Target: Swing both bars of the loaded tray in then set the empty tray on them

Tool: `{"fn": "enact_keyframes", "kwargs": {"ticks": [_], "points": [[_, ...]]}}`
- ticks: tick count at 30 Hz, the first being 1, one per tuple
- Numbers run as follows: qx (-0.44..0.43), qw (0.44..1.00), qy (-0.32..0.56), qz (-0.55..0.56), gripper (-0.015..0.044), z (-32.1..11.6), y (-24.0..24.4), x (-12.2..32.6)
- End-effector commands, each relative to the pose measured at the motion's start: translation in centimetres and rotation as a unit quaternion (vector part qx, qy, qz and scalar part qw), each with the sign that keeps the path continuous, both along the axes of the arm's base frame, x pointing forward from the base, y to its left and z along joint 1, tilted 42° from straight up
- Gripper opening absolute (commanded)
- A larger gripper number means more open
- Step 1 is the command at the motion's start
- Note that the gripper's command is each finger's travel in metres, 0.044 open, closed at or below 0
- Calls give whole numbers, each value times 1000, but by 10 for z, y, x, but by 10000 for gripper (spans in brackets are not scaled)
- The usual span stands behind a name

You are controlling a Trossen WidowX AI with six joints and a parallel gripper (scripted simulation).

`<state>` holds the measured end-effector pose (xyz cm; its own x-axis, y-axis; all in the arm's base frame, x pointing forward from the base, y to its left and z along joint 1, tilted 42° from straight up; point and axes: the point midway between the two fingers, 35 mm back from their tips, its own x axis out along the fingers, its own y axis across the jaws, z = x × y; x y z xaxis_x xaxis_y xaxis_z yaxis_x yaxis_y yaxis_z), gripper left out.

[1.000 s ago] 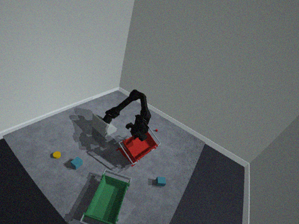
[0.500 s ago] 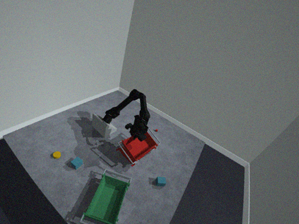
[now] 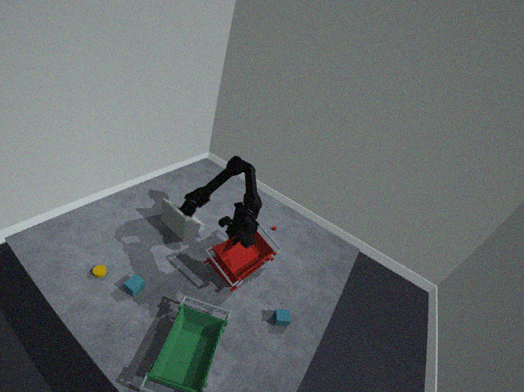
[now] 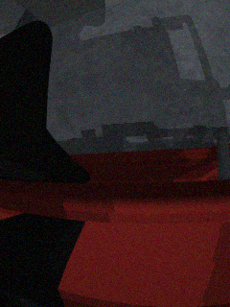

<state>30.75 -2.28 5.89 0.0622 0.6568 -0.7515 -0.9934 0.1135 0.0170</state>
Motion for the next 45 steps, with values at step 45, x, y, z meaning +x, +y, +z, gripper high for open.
{"fn": "enact_keyframes", "kwargs": {"ticks": [45], "points": [[1,1000,5,6,0,-21,21,-10]]}}
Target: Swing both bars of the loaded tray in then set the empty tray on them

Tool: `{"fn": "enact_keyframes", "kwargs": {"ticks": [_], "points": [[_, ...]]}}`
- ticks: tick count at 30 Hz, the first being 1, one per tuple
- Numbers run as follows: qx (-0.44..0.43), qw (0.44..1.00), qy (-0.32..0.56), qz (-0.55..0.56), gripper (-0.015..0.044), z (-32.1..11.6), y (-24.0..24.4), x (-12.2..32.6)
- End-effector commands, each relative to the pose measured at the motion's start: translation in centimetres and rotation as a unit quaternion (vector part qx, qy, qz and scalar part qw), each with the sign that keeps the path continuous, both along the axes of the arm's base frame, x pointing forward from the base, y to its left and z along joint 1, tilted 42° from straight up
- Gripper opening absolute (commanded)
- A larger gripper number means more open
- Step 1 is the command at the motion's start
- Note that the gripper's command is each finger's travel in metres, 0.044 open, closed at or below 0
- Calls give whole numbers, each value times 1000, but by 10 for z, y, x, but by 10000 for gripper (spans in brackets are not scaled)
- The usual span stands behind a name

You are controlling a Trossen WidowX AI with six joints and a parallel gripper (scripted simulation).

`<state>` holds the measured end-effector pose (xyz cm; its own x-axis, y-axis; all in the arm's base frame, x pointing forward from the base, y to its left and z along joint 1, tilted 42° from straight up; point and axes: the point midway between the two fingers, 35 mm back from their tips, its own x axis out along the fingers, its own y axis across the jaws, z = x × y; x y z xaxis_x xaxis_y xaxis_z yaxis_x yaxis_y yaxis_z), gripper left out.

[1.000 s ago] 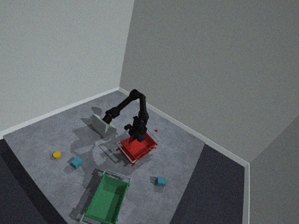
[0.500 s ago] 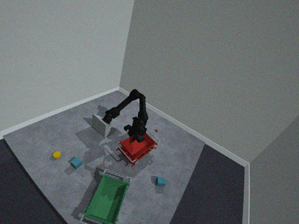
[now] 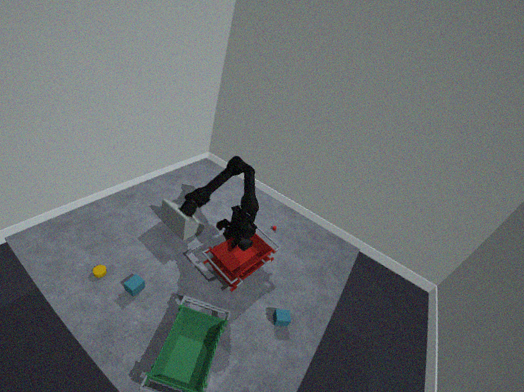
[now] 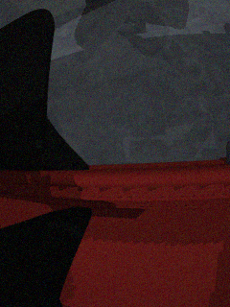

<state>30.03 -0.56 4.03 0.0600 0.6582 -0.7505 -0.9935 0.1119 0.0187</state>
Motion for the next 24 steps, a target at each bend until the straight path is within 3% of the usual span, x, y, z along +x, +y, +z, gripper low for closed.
{"fn": "enact_keyframes", "kwargs": {"ticks": [1,7,24], "points": [[0,1000,5,6,0,-2,4,-2],[0,1000,5,6,0,-2,4,-2],[0,1000,5,6,249,-2,4,-2]]}}
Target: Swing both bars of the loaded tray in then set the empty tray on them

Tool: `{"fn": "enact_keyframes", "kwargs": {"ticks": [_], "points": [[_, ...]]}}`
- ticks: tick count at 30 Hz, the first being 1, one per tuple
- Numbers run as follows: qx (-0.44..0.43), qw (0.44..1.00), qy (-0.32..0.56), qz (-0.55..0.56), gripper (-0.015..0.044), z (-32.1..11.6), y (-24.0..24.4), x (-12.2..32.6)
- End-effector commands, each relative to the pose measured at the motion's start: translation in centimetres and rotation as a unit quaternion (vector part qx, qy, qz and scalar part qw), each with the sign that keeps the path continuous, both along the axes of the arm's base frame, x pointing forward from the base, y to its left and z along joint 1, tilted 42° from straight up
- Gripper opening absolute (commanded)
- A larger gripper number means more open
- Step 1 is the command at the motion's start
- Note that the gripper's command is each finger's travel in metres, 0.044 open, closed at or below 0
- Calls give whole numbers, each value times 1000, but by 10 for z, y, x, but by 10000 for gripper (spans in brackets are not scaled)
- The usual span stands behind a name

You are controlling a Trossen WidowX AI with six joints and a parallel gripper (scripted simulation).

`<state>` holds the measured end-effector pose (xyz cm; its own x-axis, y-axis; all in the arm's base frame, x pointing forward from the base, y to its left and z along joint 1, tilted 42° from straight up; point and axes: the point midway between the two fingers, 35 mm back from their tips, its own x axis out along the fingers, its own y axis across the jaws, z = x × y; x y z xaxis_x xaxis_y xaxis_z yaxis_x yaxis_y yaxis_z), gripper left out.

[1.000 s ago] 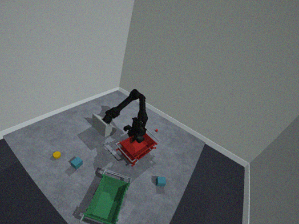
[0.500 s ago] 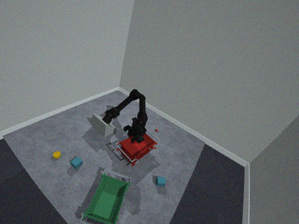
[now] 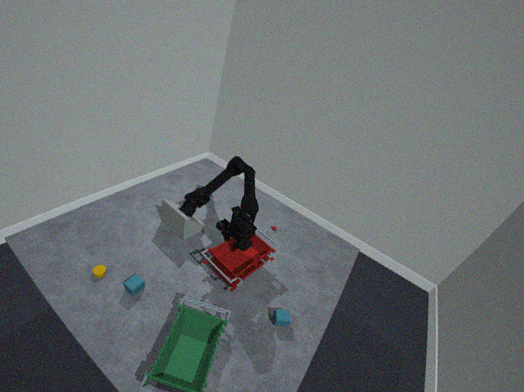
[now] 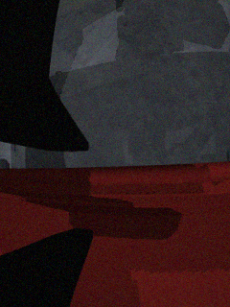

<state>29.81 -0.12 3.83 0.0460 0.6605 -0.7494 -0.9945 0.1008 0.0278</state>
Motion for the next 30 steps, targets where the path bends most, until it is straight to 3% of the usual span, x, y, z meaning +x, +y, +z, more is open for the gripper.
{"fn": "enact_keyframes", "kwargs": {"ticks": [1,13,22,30], "points": [[-1,1000,0,0,264,0,0,0],[-1,1000,0,0,440,0,0,0],[-1,1000,0,0,440,4,-4,1],[-4,1000,0,-1,440,34,-33,3]]}}
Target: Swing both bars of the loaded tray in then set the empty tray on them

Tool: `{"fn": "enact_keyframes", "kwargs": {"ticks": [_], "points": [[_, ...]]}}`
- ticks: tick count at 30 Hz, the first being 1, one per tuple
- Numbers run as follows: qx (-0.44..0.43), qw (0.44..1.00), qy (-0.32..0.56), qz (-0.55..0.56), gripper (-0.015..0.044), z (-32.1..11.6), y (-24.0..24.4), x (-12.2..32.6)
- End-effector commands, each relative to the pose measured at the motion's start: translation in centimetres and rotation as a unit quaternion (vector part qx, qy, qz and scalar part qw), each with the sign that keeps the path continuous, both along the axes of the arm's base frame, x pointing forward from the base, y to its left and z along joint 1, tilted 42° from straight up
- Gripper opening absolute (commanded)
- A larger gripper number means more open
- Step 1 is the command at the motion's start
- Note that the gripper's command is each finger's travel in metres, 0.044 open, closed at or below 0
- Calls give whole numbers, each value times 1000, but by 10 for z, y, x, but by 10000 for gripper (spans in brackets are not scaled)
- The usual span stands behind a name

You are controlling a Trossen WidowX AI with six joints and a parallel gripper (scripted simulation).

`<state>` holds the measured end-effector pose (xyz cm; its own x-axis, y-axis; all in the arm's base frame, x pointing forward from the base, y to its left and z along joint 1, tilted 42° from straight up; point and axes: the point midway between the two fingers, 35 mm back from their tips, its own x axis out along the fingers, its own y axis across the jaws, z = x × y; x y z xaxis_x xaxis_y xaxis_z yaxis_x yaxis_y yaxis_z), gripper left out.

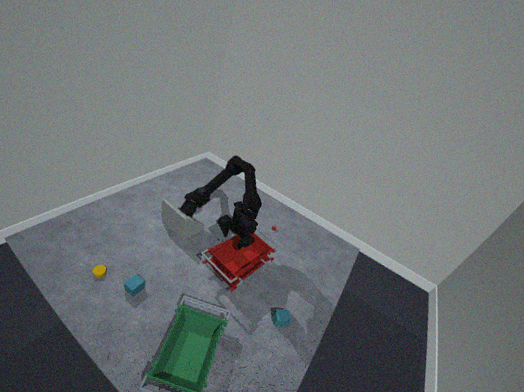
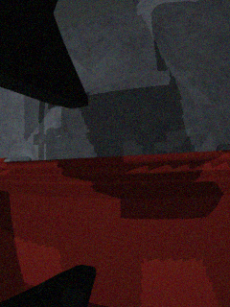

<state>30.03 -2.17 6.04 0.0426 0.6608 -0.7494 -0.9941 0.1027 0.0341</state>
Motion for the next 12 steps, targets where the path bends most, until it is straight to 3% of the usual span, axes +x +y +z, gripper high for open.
{"fn": "enact_keyframes", "kwargs": {"ticks": [1,12], "points": [[-4,1000,-3,0,440,16,-17,1],[-3,1000,-2,1,440,60,-52,-7]]}}
